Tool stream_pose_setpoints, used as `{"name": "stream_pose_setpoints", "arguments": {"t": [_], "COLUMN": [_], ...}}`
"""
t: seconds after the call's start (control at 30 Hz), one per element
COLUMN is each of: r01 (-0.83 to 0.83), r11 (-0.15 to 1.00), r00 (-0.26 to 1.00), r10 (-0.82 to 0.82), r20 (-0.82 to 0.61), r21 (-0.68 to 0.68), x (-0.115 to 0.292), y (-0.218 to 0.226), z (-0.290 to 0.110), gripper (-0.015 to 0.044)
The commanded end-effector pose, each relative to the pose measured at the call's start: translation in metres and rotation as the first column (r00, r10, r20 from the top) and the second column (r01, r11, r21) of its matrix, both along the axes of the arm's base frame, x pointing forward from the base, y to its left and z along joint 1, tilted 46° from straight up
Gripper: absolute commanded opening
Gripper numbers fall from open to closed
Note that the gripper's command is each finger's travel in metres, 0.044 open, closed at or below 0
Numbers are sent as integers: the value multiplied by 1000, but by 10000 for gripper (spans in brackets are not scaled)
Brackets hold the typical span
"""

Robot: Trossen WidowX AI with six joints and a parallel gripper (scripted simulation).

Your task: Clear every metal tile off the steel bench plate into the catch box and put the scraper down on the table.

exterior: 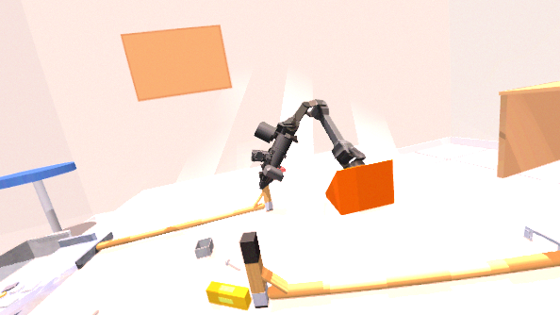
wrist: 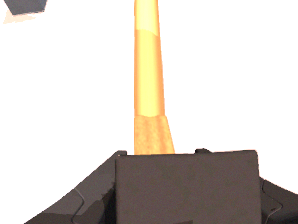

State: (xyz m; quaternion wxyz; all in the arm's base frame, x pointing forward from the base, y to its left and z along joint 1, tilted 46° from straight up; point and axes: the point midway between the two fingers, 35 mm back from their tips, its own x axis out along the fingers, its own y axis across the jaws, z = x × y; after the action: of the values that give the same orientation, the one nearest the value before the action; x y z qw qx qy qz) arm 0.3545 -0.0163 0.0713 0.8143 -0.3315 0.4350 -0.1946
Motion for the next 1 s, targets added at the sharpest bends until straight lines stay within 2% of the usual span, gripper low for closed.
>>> {"name": "stream_pose_setpoints", "arguments": {"t": [0.0,0.37,0.9,0.97], "r01": [-3,-5,-2,-2], "r11": [1000,1000,1000,1000], "r00": [1000,1000,1000,1000], "r10": [3,5,2,2], "r20": [19,19,2,2], "r21": [1,1,2,3], "x": [-5,-23,-22,-25], "y": [2,0,3,7], "z": [3,0,1,4], "gripper": [0,0,420,440]}}
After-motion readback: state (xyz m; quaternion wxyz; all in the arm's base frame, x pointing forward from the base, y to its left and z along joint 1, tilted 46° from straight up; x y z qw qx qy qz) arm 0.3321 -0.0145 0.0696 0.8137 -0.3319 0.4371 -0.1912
